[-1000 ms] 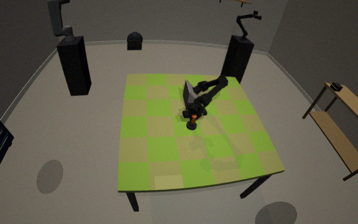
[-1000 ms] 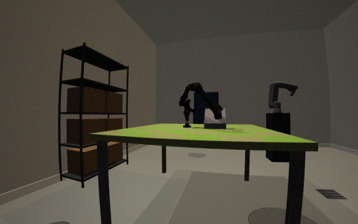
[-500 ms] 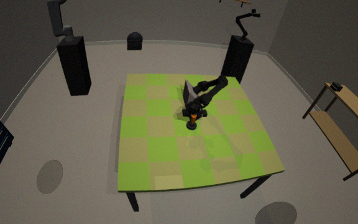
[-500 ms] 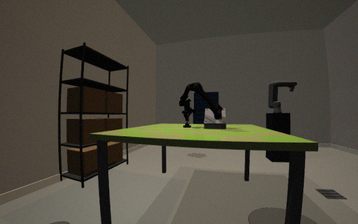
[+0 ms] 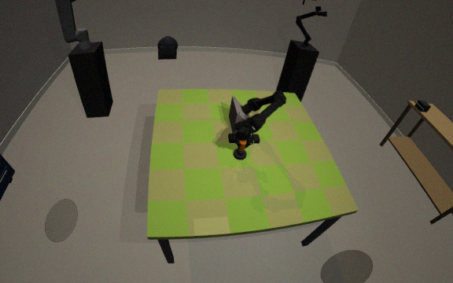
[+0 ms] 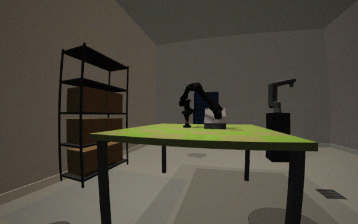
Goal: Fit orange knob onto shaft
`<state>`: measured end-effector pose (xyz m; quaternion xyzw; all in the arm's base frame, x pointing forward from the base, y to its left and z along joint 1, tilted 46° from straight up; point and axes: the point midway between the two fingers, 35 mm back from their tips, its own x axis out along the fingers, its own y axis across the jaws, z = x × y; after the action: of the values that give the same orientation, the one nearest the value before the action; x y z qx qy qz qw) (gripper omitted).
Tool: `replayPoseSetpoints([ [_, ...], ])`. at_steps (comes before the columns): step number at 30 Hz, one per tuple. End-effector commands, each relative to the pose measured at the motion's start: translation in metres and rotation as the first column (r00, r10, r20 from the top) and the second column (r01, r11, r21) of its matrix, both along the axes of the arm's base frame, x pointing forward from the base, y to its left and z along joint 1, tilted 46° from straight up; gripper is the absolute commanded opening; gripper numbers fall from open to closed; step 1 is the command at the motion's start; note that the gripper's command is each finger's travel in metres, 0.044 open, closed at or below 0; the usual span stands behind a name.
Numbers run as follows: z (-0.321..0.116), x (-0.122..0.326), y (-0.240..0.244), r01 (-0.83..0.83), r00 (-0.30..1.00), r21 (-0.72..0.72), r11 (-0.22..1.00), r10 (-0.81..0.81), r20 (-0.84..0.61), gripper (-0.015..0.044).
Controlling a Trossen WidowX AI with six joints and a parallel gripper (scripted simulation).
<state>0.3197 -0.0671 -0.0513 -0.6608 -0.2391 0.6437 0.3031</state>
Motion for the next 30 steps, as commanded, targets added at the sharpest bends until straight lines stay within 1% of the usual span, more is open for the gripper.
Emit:
replayPoseSetpoints([
  [1, -0.0002, 0.0004, 0.0003, 0.003, 1.0, 0.0, 1.0, -0.003, 0.0, 0.0],
  [11, 0.0038, 0.0006, -0.003, 0.009, 1.0, 0.001, 1.0, -0.009, -0.006, 0.0],
  [18, 0.0029, 0.0007, -0.0034, 0.151, 0.978, 0.001, 0.989, -0.149, -0.148, 0.0],
  [30, 0.0002, 0.0006, -0.0004, 0.151, 0.978, 0.001, 0.989, -0.149, -0.148, 0.0],
])
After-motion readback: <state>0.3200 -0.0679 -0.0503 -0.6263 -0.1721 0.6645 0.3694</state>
